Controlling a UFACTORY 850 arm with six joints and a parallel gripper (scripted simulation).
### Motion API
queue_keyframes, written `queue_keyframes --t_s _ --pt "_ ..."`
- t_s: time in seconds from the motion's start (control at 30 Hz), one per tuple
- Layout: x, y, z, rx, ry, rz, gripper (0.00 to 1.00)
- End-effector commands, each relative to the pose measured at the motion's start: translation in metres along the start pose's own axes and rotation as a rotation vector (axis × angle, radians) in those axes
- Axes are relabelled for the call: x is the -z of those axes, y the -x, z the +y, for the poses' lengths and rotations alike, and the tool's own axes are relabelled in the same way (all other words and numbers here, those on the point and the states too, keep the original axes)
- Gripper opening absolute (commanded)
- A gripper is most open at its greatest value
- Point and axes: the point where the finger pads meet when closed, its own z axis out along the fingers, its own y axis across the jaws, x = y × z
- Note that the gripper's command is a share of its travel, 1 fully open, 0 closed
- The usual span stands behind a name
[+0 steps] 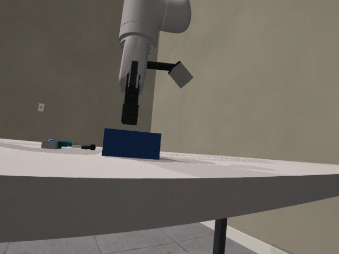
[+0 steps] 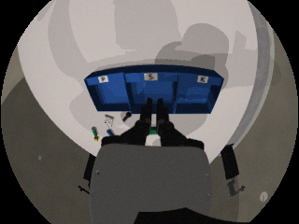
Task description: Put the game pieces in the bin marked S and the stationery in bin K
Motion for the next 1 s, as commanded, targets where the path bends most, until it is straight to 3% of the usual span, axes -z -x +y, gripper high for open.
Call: queue_keyframes --t_s 0.0,0.23,0.73,0.97 --pt "0.007 0.0 0.0 0.0 0.0 0.0 0.07" --pt "0.007 0.0 -0.01 0.0 0.0 0.0 0.07" --pt "0.007 0.001 -0.084 0.0 0.0 0.0 0.07" --pt "0.007 0.001 -0.084 0.0 0.0 0.0 0.07"
